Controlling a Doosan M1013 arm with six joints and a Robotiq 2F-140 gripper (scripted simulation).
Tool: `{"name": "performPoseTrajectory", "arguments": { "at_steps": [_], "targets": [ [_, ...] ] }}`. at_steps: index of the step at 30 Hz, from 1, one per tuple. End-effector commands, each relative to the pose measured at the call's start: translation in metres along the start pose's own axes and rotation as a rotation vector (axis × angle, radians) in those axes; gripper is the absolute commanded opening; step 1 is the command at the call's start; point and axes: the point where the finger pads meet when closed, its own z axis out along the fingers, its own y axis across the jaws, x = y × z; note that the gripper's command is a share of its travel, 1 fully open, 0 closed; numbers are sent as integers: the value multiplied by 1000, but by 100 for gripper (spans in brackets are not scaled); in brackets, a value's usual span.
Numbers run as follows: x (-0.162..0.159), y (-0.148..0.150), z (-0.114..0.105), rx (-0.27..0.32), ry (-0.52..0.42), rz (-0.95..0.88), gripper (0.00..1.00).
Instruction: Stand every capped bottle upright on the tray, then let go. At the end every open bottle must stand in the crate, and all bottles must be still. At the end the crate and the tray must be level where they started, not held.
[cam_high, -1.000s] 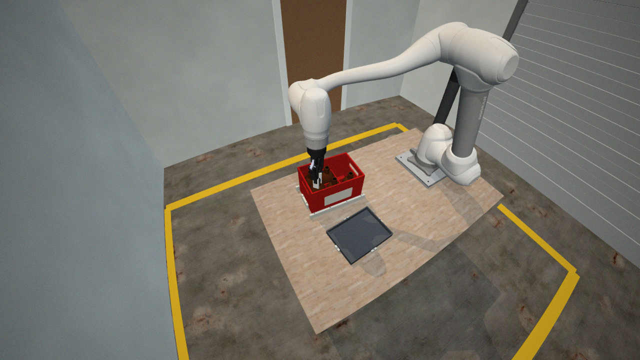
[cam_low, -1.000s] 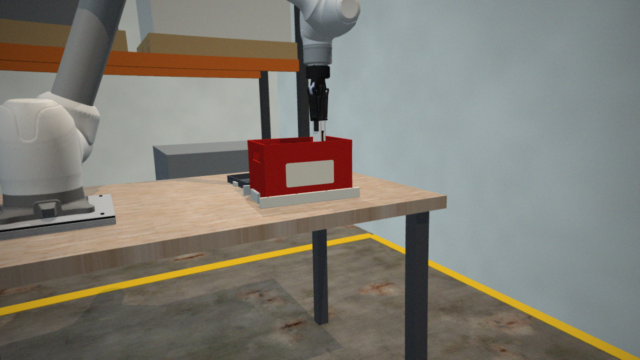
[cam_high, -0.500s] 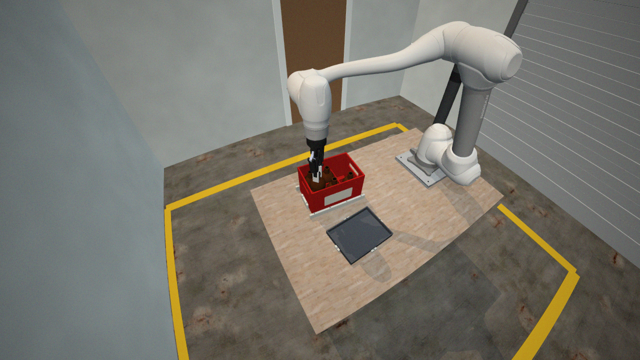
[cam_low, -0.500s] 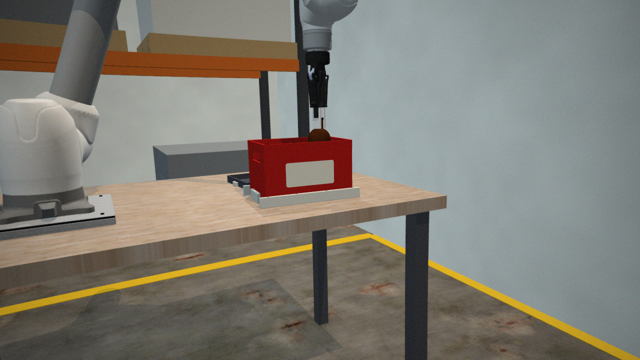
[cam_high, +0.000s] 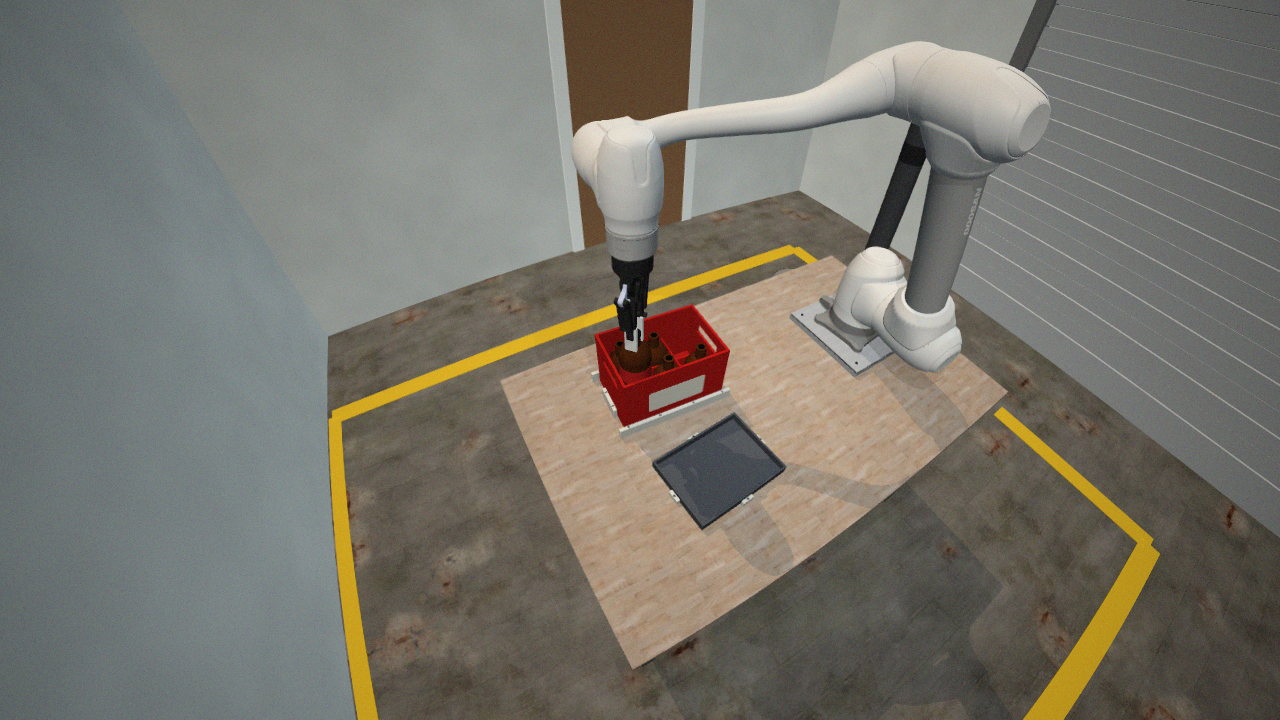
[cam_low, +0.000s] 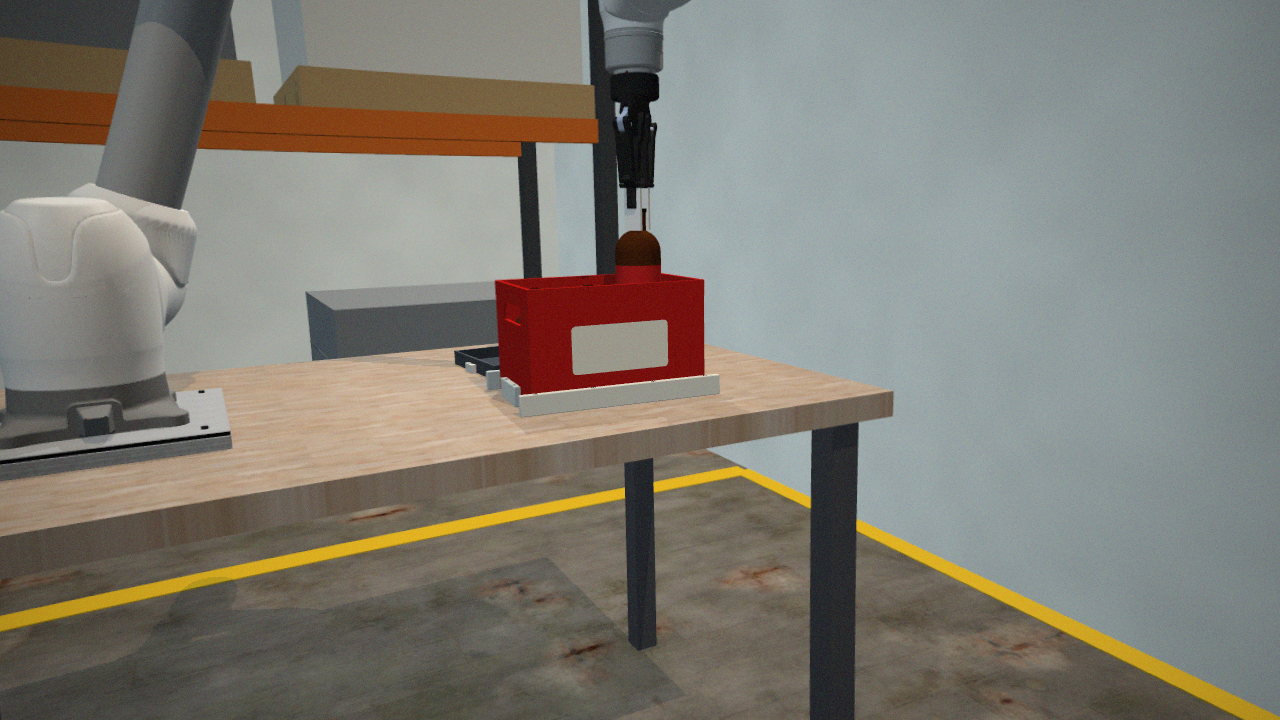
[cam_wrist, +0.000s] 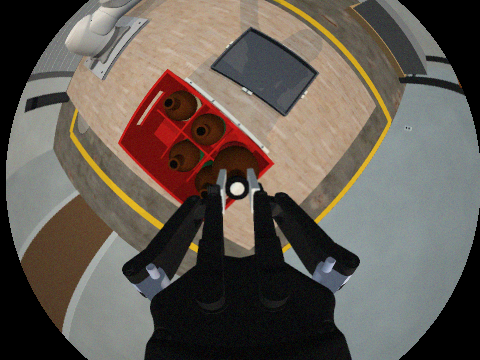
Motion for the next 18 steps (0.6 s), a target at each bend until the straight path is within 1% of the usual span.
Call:
{"name": "performPoseTrajectory", "arguments": {
  "at_steps": [1,7,10,18],
  "targets": [
    [0,0,-10,0,0,0,0],
    [0,0,-30,0,0,0,0],
    [0,0,-30,0,0,0,0],
    [0,0,-47,0,0,0,0]
  ]
}}
